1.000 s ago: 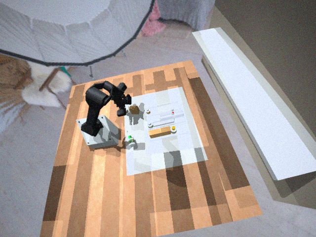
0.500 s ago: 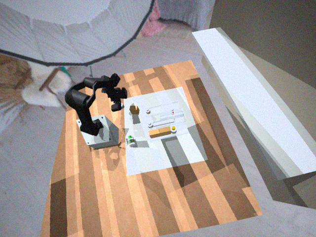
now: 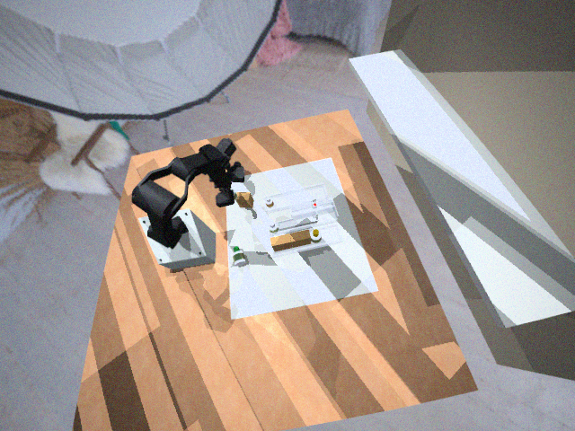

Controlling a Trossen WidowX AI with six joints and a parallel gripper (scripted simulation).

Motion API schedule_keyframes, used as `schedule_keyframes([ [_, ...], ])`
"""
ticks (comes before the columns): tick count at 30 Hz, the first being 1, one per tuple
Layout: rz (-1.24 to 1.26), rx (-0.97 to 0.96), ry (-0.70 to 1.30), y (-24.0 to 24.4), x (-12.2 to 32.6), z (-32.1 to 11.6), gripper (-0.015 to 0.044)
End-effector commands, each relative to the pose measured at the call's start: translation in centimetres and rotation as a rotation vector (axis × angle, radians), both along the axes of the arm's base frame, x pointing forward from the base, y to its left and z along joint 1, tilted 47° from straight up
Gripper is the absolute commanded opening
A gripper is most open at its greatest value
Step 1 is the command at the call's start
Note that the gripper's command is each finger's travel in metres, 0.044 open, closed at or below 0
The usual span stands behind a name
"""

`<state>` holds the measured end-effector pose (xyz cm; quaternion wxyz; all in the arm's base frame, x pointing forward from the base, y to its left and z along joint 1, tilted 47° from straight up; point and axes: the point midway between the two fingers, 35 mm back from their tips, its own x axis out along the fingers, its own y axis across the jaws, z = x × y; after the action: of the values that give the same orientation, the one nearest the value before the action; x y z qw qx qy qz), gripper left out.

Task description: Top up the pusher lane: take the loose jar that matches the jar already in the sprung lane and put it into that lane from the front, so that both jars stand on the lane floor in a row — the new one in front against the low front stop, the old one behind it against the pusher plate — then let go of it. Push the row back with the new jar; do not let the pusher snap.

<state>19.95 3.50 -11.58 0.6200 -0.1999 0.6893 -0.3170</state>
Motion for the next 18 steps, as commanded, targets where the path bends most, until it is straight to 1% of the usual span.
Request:
schedule_keyframes([
  [1, 0.011, 0.011, -0.015, -1.3, 1.7, 0.8, 0.0000],
  [18, 0.017, -0.009, -0.019, -8.7, 5.9, 4.1, 0.0000],
])
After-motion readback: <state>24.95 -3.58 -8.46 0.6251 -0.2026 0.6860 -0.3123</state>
